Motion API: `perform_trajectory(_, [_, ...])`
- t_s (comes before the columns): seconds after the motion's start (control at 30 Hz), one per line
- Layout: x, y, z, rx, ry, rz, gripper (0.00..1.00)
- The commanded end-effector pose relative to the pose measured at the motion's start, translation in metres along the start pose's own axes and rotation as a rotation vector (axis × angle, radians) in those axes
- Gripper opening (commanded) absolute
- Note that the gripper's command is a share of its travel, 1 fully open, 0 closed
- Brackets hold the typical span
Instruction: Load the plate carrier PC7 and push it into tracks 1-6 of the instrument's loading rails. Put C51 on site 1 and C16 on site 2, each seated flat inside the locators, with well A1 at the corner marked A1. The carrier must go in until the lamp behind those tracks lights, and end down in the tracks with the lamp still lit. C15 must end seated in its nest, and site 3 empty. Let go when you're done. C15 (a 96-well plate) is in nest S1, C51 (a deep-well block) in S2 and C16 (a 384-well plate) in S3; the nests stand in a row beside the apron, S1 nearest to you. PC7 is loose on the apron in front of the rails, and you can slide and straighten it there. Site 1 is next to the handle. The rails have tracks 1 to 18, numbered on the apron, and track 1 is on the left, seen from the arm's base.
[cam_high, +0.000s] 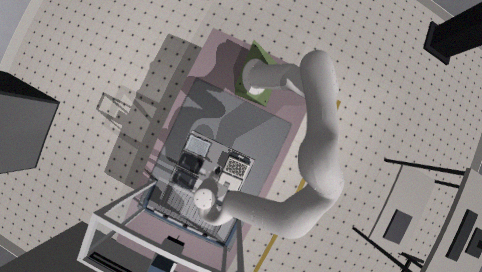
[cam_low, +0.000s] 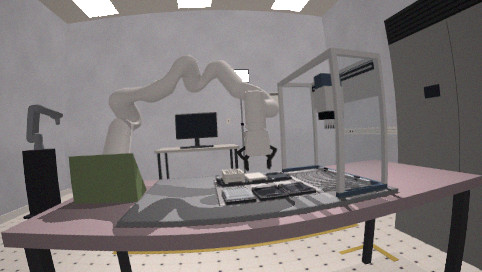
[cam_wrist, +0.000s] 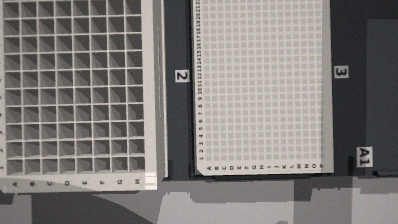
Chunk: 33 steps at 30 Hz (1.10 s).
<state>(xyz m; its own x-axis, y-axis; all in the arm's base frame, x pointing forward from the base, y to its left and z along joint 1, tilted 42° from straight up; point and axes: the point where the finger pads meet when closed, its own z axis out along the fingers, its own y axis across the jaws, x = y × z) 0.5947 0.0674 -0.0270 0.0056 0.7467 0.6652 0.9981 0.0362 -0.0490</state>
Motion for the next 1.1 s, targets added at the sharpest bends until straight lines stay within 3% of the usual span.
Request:
perform_trajectory(0.0, [0.000,0.001,0.007,-0.002,0.000,-0.001,1.00])
perform_trajectory(0.6, [0.000,0.001,0.034,-0.002,0.000,-0.001,1.00])
perform_trajectory(1.07, [0.000,0.001,0.039,-0.002,0.000,-0.001,1.00])
